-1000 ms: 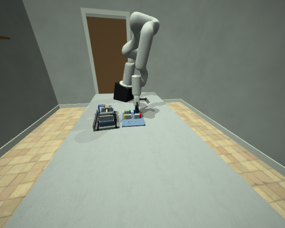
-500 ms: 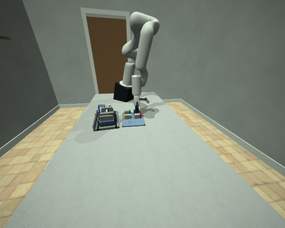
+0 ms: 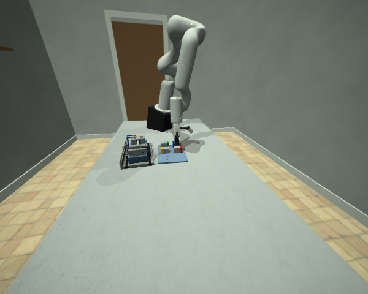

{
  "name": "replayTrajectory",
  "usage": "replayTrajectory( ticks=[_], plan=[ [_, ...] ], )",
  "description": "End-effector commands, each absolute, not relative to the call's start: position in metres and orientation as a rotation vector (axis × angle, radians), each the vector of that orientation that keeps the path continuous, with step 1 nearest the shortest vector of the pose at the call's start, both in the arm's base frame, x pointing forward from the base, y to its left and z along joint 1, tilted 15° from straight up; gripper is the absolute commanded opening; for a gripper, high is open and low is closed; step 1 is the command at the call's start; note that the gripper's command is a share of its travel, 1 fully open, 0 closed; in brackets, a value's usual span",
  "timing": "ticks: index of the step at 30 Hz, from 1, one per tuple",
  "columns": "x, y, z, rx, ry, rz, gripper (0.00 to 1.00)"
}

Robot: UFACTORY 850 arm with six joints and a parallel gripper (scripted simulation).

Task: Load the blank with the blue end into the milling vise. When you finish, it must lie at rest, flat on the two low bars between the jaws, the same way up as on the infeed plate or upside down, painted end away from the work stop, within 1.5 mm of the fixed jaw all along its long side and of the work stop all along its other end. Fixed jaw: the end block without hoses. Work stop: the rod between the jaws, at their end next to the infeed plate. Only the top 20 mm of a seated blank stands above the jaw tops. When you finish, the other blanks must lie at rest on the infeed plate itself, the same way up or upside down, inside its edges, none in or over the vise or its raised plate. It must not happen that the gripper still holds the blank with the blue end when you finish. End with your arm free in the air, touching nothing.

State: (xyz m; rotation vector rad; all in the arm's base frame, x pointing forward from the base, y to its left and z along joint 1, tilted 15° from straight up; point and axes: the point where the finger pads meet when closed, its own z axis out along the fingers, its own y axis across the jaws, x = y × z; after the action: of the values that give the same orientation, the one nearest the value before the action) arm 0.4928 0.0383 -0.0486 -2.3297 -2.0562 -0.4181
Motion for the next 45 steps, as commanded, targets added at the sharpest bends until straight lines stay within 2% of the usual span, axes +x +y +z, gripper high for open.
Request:
replayTrajectory(
  ticks=[1, 34, 45],
  plan=[
    [0.493, 0.038, -0.048, -2.33, -2.057, -0.419, 0.0],
    [0.493, 0.038, -0.048, -2.33, -2.057, -0.419, 0.0],
    [0.487, 0.033, -0.019, -2.33, -2.057, -0.419, 0.0]
  ],
)
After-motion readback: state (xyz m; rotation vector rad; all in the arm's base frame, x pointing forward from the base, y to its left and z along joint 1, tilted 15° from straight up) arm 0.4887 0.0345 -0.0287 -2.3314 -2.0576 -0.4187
